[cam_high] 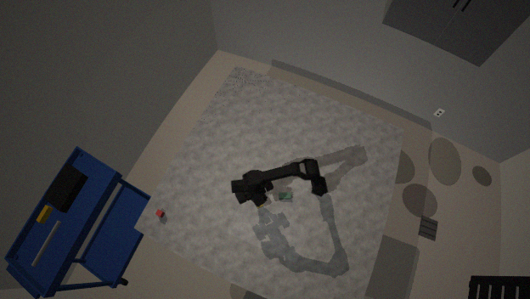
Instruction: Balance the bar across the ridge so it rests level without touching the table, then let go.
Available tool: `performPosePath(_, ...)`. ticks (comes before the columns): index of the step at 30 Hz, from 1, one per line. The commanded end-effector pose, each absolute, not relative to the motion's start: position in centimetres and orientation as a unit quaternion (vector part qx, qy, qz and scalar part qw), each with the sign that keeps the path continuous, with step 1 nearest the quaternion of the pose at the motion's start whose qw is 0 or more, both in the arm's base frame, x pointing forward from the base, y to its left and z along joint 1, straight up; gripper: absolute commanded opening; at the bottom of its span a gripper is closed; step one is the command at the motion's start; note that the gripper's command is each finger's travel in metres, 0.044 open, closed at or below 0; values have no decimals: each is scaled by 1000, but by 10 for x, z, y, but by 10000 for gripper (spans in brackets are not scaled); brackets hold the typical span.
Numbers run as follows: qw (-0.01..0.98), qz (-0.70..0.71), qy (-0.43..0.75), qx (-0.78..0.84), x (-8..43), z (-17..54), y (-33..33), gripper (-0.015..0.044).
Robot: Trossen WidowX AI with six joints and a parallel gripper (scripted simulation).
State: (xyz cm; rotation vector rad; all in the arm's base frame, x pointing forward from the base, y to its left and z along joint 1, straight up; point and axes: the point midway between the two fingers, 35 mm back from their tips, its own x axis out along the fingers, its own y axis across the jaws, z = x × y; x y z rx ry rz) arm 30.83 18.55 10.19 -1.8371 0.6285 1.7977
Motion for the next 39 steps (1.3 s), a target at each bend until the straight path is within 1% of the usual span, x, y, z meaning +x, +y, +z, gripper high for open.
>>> performPosePath(1,246,659,231,-672,308,102,185,0)
performPosePath(34,245,659,230,-673,308,102,185,0)
performPosePath(39,245,659,230,-673,308,102,185,131)
